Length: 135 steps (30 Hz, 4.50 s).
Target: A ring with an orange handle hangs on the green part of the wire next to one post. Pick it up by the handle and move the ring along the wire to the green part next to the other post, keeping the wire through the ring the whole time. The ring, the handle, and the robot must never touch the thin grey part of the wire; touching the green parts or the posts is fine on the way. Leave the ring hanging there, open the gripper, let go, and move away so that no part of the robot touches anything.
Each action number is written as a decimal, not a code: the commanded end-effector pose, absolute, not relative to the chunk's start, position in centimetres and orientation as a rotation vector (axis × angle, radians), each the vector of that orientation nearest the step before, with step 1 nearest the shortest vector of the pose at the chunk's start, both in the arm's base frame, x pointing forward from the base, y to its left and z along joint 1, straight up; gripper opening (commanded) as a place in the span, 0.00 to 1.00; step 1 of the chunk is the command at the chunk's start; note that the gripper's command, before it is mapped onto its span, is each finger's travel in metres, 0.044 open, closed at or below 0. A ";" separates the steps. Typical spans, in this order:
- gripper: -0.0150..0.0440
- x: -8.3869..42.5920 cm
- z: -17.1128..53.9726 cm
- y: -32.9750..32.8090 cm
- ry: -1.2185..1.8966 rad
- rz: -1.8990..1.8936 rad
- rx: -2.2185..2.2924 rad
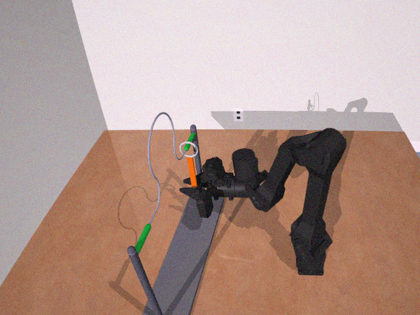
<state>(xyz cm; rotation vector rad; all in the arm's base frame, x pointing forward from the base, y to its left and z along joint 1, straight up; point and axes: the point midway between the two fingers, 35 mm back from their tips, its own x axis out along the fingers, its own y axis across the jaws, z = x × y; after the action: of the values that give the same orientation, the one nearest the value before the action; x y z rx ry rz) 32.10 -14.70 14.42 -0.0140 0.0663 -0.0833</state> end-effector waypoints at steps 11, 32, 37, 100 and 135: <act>0.53 32.2 14.4 -14.8 0.067 -0.088 -0.010; 0.00 32.1 14.4 -14.7 0.067 -0.083 -0.013; 0.00 32.1 14.4 -14.7 0.067 -0.083 -0.013; 0.00 32.3 15.7 -13.4 0.066 -0.085 -0.010; 0.00 32.8 15.9 -8.0 0.056 -0.073 0.159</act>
<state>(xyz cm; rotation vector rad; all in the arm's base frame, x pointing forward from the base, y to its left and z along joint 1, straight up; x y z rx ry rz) 32.94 -8.93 15.82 0.1171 0.0582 -0.0736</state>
